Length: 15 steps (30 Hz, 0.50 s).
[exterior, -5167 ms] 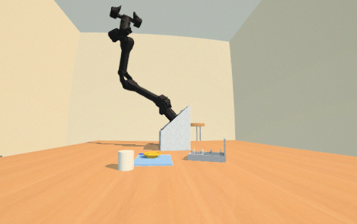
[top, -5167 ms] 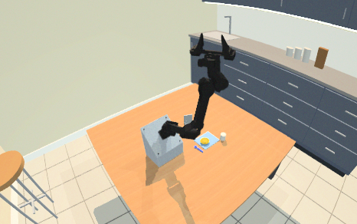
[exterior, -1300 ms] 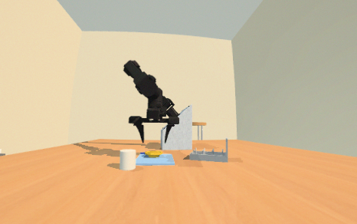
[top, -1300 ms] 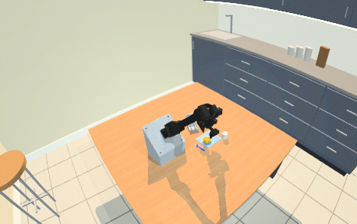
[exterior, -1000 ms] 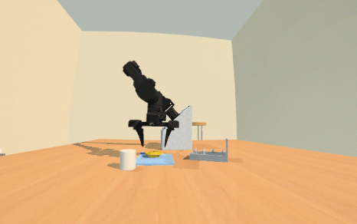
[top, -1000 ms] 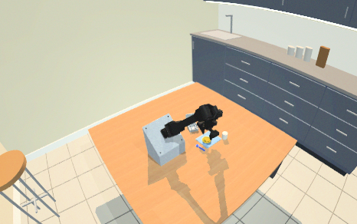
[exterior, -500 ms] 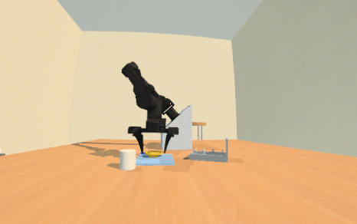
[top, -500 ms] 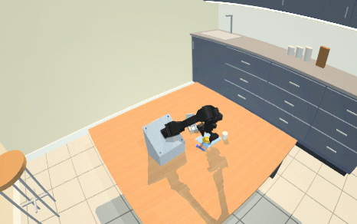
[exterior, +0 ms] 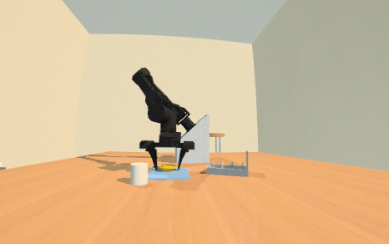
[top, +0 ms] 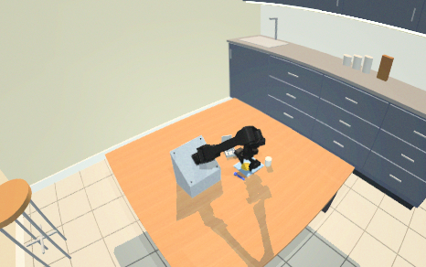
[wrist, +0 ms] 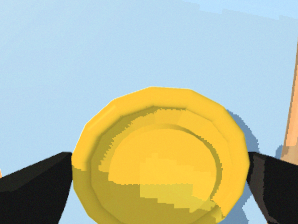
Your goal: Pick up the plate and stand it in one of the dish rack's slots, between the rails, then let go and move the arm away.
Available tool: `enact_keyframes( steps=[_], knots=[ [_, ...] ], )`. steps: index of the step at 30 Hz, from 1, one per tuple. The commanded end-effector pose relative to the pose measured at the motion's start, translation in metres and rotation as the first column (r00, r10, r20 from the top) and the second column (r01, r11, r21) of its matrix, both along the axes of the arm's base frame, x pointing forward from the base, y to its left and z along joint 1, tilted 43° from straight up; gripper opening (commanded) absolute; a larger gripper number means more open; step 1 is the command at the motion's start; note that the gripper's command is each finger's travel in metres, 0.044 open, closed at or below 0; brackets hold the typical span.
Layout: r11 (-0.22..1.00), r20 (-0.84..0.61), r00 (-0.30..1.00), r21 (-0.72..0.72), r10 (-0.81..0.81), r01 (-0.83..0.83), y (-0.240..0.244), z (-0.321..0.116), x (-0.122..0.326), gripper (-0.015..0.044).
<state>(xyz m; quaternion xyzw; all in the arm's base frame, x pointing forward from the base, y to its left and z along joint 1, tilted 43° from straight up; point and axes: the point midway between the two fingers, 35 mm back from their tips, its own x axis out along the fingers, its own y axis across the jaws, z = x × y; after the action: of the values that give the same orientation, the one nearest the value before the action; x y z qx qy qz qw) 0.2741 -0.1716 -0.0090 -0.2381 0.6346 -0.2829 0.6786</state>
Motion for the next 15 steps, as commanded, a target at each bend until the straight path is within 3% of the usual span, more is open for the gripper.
enact_keyframes(
  steps=[1, 9, 15],
  knots=[
    [1.0, -0.002, 1.0, 0.003, 0.005, -0.005, 0.0, -0.001, 0.0, 0.0349],
    [1.0, -0.002, 1.0, 0.003, 0.005, -0.005, 0.0, -0.001, 0.0, 0.0295],
    [1.0, -0.001, 1.0, 0.012, 0.005, -0.005, 0.013, 0.01, 0.006, 0.0138]
  ],
)
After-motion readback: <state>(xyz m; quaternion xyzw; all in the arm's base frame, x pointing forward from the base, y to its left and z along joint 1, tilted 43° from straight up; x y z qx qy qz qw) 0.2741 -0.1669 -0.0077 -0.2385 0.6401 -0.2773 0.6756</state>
